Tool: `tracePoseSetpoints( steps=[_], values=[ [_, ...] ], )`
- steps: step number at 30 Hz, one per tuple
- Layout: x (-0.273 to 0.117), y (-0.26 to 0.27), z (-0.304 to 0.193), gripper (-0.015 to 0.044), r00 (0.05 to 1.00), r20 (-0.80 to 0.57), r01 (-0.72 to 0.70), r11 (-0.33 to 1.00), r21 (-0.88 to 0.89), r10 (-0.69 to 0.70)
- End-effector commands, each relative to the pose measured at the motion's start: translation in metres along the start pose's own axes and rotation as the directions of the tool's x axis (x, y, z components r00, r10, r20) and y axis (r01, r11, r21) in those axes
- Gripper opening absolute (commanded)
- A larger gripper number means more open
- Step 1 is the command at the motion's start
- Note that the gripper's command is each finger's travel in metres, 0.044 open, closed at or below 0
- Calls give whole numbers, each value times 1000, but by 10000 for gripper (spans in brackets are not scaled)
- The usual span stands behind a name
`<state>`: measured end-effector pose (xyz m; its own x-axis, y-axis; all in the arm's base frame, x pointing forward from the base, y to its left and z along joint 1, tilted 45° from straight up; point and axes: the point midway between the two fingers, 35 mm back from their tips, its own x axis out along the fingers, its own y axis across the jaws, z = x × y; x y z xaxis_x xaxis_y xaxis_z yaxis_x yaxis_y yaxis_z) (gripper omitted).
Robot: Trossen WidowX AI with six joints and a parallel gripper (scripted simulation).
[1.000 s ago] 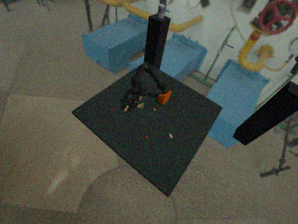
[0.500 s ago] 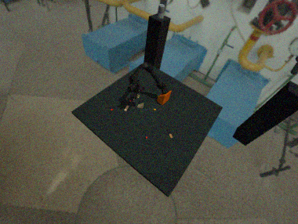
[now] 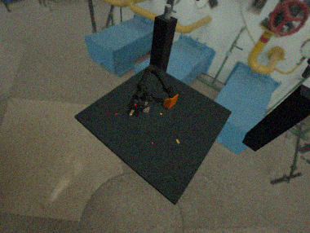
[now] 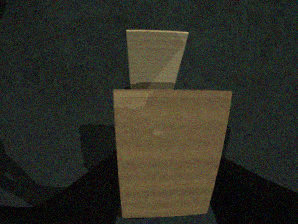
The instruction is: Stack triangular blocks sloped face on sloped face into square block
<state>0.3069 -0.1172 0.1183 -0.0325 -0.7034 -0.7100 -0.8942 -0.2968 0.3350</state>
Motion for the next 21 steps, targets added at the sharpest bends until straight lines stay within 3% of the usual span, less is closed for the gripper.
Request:
tracePoseSetpoints(
  steps=[1, 13, 21],
  values=[
    [12, 3, 6, 0, 1000, -7, 4, 1000, -1, -4],
    [43, 3, 15, 0, 1000, -8, 3, 1000, -1, -3],
    [44, 3, 16, 0, 1000, -14, 18, 1000, 5, -18]
  ],
)
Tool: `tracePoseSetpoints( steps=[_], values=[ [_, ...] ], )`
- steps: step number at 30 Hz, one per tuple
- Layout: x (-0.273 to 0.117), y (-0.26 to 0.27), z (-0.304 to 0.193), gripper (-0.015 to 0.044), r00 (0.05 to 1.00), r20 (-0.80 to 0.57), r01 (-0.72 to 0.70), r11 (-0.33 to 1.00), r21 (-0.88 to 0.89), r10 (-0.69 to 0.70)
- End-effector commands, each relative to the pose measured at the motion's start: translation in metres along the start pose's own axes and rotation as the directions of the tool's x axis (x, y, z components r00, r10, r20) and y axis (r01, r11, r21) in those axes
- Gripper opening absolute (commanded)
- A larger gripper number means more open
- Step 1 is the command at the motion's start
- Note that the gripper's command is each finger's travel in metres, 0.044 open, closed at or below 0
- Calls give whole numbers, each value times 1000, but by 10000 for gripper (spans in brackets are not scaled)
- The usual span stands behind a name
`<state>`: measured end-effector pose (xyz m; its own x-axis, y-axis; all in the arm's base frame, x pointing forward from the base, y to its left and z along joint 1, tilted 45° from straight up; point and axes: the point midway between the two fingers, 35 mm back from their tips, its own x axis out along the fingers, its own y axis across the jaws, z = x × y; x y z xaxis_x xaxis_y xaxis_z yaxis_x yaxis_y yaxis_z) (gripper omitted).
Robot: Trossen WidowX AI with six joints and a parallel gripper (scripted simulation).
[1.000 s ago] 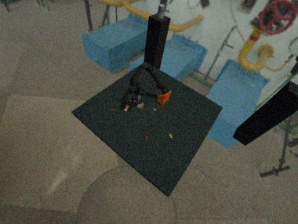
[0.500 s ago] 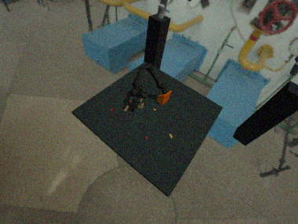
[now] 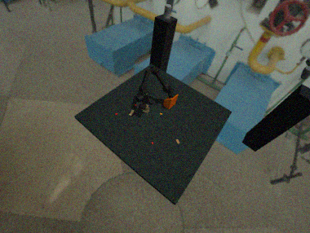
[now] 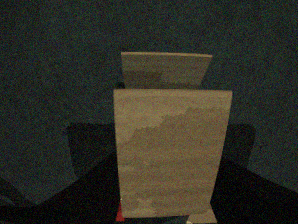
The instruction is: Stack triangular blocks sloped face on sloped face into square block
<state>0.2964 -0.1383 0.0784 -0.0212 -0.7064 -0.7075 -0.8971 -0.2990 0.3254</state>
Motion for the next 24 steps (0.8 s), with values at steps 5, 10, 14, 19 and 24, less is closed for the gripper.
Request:
tracePoseSetpoints(
  steps=[5, 10, 14, 19, 24],
  values=[
    [0, 0, 0, 0, 1000, -5, 10, 1000, 0, -10],
    [0, 0, 0, 0, 1000, -6, 11, 1000, -2, -11],
    [0, 0, 2, 0, 1000, -6, 12, 1000, -3, -12],
    [0, 0, 2, 0, 1000, -6, 13, 1000, -2, -13],
    [0, 0, 2, 0, 1000, -6, 13, 1000, -2, -13]
  ],
)
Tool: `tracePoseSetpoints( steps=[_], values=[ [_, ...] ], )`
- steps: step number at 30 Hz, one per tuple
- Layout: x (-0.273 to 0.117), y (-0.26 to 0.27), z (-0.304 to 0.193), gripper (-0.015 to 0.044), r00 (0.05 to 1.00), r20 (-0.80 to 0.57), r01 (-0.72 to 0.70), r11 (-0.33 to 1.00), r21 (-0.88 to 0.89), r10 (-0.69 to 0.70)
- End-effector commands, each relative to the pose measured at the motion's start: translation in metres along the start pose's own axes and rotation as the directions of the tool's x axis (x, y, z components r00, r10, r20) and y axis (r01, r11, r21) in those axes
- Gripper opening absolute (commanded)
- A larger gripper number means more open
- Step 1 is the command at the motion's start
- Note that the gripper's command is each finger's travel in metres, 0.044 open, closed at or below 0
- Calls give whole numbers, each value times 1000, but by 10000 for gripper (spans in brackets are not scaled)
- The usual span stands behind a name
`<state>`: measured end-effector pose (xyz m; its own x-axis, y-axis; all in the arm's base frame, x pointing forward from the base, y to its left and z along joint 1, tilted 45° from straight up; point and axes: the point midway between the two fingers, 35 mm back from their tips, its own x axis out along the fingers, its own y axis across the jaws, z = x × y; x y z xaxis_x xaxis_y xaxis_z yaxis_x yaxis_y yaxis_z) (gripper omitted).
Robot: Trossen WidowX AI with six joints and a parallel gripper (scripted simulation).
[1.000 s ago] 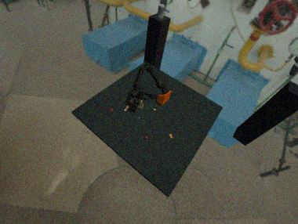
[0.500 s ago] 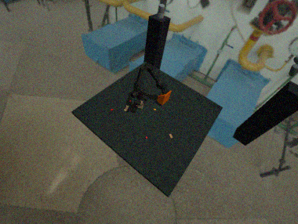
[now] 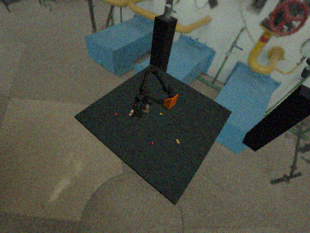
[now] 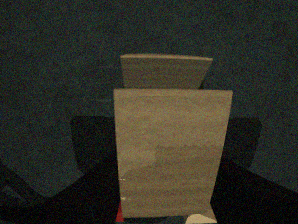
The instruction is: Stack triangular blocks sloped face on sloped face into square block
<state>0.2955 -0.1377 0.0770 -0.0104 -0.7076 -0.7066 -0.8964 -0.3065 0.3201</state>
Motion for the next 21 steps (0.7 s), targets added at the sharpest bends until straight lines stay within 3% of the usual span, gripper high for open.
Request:
tracePoseSetpoints(
  steps=[1, 21],
  values=[
    [-1, -1, 0, 0, 1000, 0, 5, 1000, 0, -5],
    [8, -1, 3, 0, 1000, 1, 6, 1000, 0, -6]
  ],
)
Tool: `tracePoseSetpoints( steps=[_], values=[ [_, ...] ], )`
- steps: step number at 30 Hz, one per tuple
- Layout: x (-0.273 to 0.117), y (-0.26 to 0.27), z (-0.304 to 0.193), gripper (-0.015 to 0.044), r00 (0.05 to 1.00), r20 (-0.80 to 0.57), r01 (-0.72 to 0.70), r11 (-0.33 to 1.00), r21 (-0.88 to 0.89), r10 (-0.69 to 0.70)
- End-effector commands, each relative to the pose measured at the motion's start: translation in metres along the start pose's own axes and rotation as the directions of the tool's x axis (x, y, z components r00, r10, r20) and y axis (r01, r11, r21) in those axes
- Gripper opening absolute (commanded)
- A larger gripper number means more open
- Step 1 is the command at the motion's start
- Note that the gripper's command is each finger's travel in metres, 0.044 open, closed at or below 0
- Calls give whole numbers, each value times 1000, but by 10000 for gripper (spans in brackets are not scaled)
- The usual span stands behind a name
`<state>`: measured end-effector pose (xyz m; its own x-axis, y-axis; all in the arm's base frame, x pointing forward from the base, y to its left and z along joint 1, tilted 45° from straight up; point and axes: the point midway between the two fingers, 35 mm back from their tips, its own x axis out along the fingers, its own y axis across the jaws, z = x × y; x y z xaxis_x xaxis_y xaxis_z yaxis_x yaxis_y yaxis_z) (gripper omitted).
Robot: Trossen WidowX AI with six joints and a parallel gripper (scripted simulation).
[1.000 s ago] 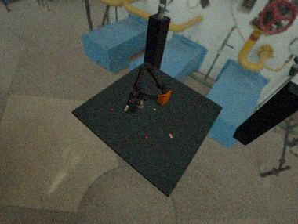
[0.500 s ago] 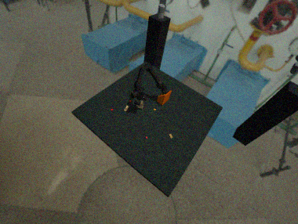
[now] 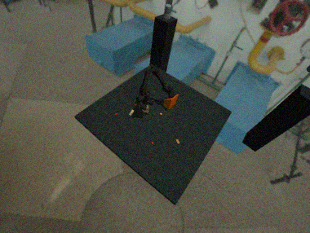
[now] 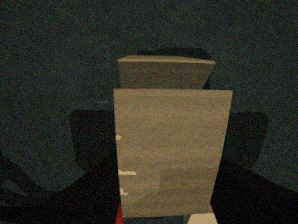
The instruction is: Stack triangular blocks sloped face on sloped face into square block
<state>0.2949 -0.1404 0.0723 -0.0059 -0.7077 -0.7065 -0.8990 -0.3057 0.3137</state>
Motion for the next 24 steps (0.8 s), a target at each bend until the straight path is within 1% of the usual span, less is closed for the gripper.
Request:
tracePoseSetpoints(
  steps=[1, 24],
  values=[
    [3, 0, 2, 0, 1000, 3, 2, 1000, -6, -2],
    [16, 0, 7, 0, 1000, 3, 4, 1000, -4, -4]
  ],
)
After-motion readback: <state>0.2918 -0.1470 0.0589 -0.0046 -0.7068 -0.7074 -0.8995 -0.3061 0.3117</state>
